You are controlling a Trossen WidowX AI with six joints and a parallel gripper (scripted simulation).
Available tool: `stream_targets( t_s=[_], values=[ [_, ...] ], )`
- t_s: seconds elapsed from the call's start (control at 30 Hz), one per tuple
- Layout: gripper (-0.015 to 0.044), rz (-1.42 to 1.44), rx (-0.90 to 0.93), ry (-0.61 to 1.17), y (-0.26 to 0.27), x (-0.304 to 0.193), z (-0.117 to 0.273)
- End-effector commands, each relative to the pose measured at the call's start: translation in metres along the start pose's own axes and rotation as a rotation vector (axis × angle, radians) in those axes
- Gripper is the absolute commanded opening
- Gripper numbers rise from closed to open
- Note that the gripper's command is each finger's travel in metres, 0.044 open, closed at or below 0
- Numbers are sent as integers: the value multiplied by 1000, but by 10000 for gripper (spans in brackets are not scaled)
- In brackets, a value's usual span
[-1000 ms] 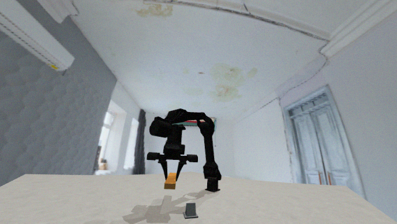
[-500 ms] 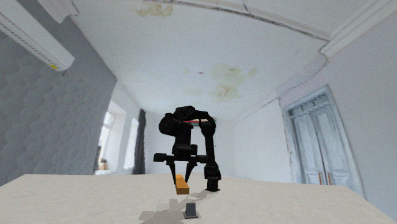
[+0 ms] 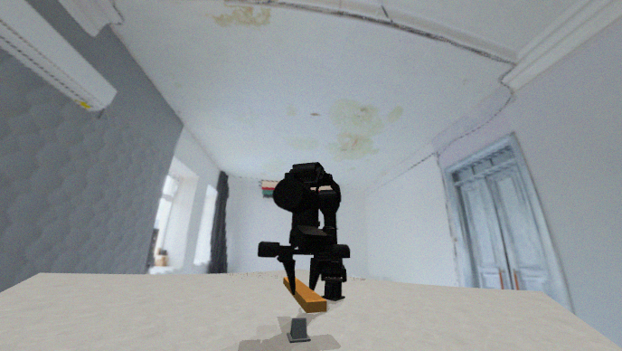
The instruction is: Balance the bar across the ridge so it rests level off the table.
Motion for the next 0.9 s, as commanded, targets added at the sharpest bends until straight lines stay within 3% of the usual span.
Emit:
stream_targets(
  t_s=[0.0,0.87],
  values=[
    [0,-6,-3,-7,1,3,1],
    [0,-6,-3,-7,1,3,-40]
  ],
)
Point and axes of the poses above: the point midway between the two fingers, 35 mm back from their tips, its own z axis back along the fingers, its own y axis across the jaws, x = y × z, the point moved 5 cm from there along z, back along the fingers, and after that the axes turned 4 degrees about z, right-handed, at the moved point
